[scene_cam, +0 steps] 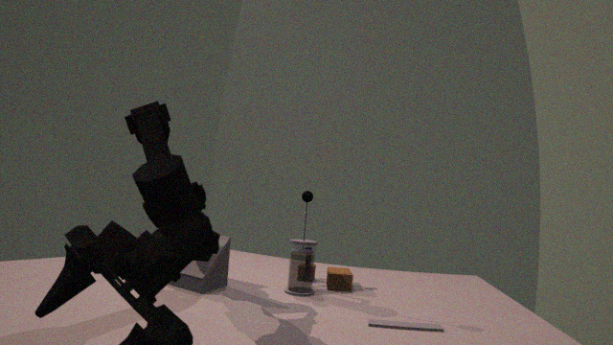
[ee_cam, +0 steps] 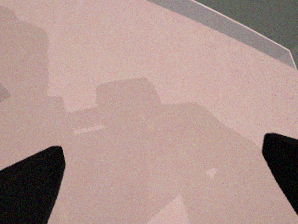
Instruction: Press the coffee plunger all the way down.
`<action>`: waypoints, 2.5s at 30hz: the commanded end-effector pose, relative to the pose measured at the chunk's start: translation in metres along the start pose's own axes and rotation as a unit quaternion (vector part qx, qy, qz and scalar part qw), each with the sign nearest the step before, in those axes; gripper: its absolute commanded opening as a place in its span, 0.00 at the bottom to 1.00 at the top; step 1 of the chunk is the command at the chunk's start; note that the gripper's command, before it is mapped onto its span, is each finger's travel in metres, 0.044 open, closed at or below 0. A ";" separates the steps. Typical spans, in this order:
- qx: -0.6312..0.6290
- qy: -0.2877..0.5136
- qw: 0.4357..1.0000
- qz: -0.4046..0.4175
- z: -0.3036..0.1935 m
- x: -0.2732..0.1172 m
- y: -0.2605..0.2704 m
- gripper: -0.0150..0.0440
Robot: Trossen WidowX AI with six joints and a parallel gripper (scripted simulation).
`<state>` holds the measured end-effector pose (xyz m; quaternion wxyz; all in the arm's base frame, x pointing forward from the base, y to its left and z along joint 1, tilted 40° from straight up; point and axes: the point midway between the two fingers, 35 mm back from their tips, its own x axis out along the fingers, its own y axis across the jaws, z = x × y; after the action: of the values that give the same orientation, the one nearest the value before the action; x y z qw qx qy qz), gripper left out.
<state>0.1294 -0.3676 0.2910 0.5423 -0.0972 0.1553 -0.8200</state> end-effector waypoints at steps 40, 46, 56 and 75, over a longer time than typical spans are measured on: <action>-0.369 -0.219 0.544 0.722 -0.179 -0.575 -0.056 1.00; -0.394 -0.246 0.503 0.728 -0.200 -0.579 -0.086 1.00; -0.401 -0.247 0.490 0.733 -0.235 -0.543 -0.061 1.00; -0.401 -0.247 0.491 0.733 -0.244 -0.549 -0.037 1.00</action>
<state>0.2303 0.1872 0.0860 0.8684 -0.3512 0.3408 0.0797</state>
